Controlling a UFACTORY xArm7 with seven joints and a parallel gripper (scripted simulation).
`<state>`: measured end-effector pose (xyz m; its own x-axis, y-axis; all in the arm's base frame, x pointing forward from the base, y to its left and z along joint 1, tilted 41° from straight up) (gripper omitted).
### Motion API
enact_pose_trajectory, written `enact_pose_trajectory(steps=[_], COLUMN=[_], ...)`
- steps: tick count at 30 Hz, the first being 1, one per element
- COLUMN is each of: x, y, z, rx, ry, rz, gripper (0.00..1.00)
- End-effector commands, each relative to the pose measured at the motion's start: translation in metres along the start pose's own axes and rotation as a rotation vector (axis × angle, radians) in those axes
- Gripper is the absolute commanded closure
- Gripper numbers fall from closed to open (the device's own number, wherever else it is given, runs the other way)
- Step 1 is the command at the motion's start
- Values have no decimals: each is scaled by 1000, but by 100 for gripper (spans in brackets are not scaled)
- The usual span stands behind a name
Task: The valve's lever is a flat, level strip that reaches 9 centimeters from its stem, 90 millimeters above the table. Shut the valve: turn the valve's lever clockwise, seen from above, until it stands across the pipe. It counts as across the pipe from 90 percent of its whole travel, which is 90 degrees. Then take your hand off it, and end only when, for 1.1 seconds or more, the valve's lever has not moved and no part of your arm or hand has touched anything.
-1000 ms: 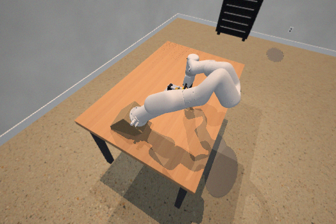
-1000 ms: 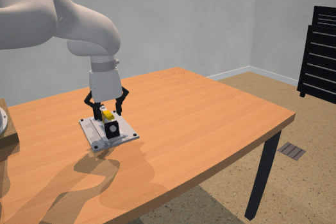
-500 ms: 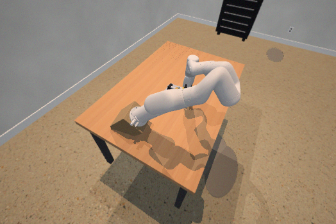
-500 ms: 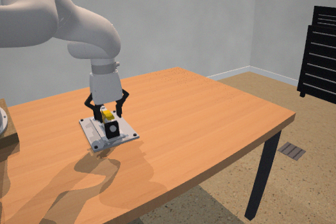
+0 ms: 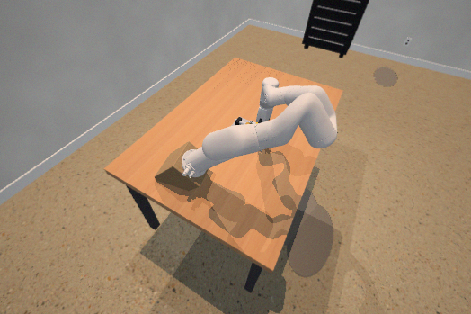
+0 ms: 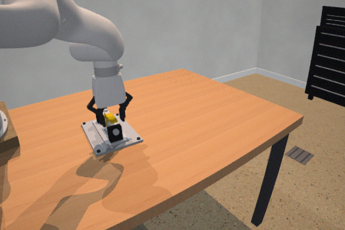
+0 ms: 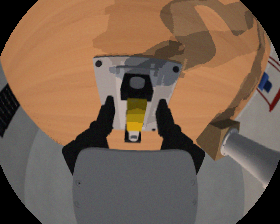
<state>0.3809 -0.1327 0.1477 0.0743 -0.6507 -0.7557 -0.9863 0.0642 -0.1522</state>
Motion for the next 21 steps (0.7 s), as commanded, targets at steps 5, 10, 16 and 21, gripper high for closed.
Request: enact_pose_trajectory(steps=[5,10,16,21], x=[-1,-1,-1,-1], y=[-1,-1,-1,-1], z=[1,1,1,1], rx=[-1,-1,-1,-1], ry=[-1,-1,-1,-1], rz=[-3,-3,-3,-3], gripper=[32,100,100,100])
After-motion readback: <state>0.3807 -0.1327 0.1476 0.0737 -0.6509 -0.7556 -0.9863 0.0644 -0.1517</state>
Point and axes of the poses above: the point where the finger pads meet when closed, its own x axis out along the fingers, its own y axis across the jaws, z = x × y, the point moved 2 cm from there along -x, back along the fingers
